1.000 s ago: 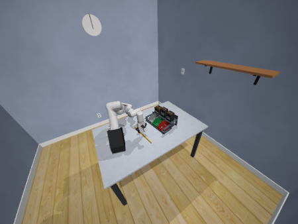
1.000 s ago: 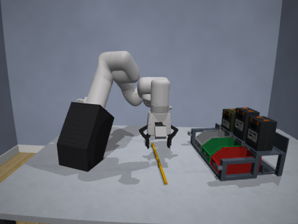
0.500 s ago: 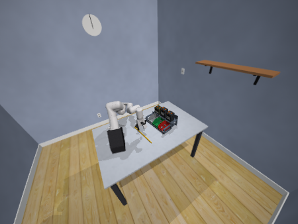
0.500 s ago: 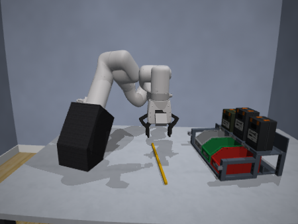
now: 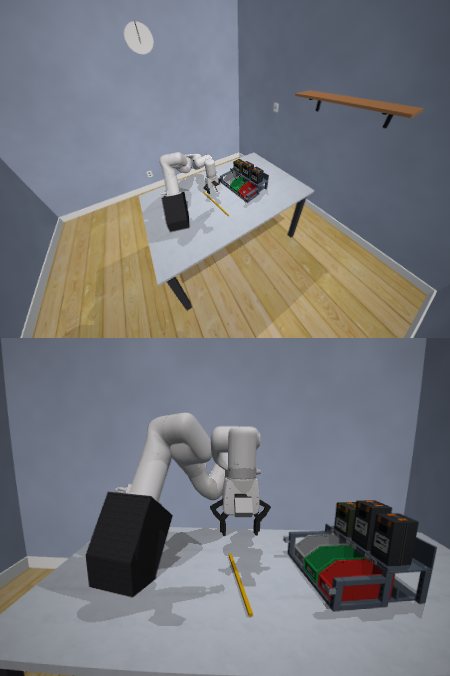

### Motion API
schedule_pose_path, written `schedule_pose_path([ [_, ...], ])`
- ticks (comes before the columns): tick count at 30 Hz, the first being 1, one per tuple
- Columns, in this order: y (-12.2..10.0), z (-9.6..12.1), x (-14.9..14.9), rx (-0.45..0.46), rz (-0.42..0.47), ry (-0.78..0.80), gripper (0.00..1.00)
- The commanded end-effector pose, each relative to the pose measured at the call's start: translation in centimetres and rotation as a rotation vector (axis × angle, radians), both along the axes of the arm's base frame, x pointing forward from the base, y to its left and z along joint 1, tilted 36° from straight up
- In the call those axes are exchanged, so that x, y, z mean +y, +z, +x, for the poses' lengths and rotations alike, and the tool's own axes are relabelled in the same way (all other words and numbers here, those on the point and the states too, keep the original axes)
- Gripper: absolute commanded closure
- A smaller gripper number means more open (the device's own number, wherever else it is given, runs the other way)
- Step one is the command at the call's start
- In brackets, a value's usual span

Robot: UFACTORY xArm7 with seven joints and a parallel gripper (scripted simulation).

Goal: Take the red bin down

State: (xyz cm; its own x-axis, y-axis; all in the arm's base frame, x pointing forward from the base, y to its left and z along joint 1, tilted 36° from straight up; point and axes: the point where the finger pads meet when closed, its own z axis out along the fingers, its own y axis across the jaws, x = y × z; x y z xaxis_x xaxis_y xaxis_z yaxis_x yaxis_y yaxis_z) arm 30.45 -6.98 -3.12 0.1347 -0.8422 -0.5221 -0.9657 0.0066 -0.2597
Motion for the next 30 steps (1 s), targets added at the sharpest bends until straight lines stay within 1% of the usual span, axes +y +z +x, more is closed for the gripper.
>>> schedule_pose_path([
  [1, 0.1, 0.0, -0.1, -0.002, -0.001, -0.001, 0.00],
  [6, -0.7, 0.2, 0.4, -0.002, -0.001, -0.001, 0.00],
  [30, -1.1, 0.3, 0.7, -0.002, -0.001, -0.001, 0.00],
])
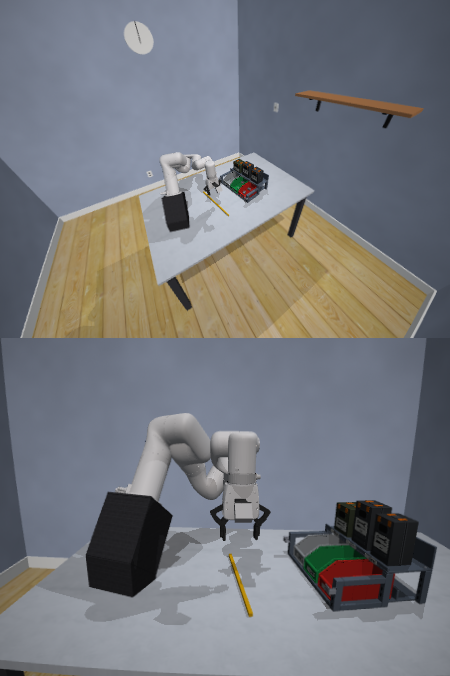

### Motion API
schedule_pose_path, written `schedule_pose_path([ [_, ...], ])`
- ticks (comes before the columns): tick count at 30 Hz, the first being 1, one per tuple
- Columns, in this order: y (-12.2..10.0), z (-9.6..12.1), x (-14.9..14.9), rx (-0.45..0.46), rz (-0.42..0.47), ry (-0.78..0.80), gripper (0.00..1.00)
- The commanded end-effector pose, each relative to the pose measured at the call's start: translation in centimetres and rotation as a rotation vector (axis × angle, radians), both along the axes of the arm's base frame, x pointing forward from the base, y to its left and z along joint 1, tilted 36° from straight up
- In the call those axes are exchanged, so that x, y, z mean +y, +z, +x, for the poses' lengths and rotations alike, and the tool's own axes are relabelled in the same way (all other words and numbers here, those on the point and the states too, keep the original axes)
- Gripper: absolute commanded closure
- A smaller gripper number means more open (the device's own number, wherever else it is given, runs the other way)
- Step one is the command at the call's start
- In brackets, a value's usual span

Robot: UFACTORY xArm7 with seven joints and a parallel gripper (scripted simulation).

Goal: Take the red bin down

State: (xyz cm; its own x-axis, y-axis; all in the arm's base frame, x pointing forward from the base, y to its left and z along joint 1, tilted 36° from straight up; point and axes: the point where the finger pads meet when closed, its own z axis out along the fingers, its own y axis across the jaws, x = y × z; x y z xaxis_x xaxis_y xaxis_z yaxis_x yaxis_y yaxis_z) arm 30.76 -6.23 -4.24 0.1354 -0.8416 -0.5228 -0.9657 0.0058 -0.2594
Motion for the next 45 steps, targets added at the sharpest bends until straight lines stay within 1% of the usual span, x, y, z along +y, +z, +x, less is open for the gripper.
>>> schedule_pose_path([
  [1, 0.0, 0.0, -0.1, -0.002, -0.002, -0.002, 0.00],
  [22, -0.2, 0.1, 0.1, -0.002, -0.002, -0.002, 0.00],
  [27, -0.2, 4.7, -1.8, -0.002, -0.002, -0.002, 0.00],
  [39, -0.2, 4.7, -1.8, -0.002, -0.002, -0.002, 0.00],
  [44, -0.2, 9.2, -3.7, -0.002, -0.002, -0.002, 0.00],
  [45, -0.2, 9.2, -3.7, -0.002, -0.002, -0.002, 0.00],
])
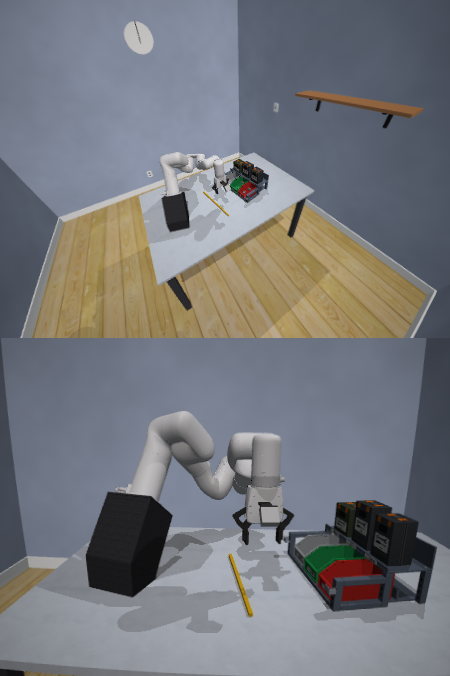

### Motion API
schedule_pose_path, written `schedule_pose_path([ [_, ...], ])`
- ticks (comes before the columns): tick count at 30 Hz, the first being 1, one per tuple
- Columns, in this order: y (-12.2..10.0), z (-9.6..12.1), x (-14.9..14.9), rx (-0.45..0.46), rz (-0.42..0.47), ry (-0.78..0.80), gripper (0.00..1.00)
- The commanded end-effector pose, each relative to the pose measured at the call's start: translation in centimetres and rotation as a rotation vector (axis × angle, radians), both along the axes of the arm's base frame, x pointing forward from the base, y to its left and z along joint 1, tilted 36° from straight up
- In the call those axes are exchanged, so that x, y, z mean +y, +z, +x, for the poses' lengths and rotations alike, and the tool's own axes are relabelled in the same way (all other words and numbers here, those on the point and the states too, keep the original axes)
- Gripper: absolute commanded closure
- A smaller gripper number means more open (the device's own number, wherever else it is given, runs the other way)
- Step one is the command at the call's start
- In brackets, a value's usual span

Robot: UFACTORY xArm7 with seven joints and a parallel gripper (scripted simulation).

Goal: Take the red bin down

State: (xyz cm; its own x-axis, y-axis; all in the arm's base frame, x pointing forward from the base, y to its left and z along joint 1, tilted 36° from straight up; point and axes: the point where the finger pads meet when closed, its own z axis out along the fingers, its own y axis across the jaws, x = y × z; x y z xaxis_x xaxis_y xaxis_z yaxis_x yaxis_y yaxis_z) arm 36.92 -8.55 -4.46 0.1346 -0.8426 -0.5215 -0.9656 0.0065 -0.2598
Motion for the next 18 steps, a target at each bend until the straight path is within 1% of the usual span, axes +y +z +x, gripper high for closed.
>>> schedule_pose_path([
  [1, 0.0, 3.1, -1.3, -0.002, 0.000, -0.001, 0.00],
  [11, 0.0, 3.1, -1.3, -0.002, 0.000, -0.001, 0.00],
  [16, 0.0, 7.6, -3.2, -0.002, 0.000, -0.001, 0.00],
  [18, 0.0, 7.6, -3.2, -0.002, 0.000, -0.001, 0.00],
])
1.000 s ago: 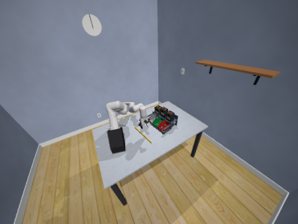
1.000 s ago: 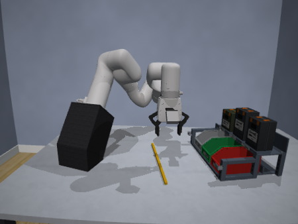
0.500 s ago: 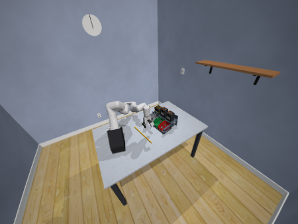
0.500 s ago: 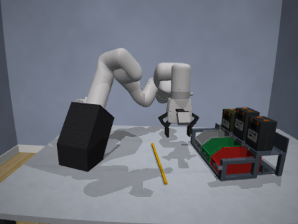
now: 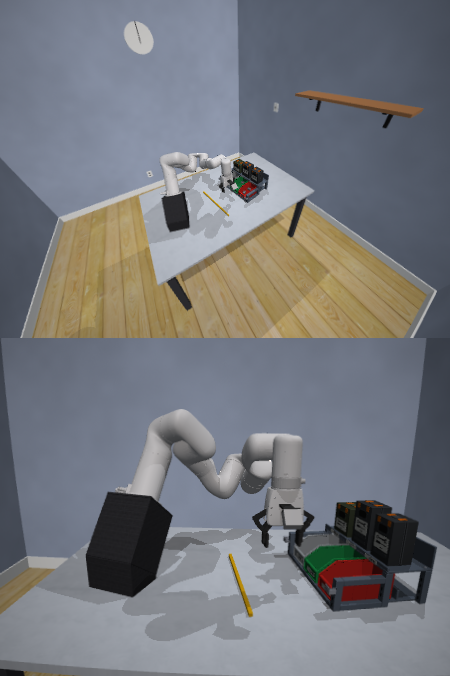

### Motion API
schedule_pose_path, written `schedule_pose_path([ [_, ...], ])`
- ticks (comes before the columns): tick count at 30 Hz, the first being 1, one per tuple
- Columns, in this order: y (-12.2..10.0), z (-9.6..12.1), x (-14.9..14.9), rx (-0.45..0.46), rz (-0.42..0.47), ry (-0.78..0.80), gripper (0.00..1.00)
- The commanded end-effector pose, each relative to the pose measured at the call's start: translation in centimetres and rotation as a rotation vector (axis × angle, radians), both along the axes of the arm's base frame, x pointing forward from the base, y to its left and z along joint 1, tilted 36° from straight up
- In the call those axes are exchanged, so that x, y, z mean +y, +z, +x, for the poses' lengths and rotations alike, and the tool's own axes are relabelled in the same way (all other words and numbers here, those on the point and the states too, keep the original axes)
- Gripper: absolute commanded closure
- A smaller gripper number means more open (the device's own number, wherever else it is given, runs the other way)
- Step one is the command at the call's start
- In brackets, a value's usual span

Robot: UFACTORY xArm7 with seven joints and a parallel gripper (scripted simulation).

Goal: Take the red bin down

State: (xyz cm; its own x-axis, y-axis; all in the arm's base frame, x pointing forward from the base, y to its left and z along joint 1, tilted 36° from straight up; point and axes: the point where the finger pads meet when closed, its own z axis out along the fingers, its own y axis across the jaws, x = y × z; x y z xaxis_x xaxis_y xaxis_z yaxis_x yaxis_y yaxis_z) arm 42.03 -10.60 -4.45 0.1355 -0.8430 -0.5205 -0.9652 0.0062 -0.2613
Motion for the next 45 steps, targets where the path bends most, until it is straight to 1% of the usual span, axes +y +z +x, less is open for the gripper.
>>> schedule_pose_path([
  [1, 0.0, 2.5, -1.1, 0.000, 0.000, -0.001, 0.00],
  [10, 0.0, 2.5, -1.1, 0.000, 0.000, -0.001, 0.00],
  [15, 0.0, 7.0, -3.0, 0.000, 0.000, -0.001, 0.00],
  [27, 0.0, 7.0, -3.0, 0.000, 0.000, -0.001, 0.00],
  [32, -0.1, 12.0, -5.0, -0.001, 0.000, -0.002, 0.00],
  [44, -0.1, 12.0, -5.0, -0.001, 0.000, -0.002, 0.00],
  [45, -0.1, 12.3, -5.1, -0.002, -0.001, -0.002, 0.00],
])
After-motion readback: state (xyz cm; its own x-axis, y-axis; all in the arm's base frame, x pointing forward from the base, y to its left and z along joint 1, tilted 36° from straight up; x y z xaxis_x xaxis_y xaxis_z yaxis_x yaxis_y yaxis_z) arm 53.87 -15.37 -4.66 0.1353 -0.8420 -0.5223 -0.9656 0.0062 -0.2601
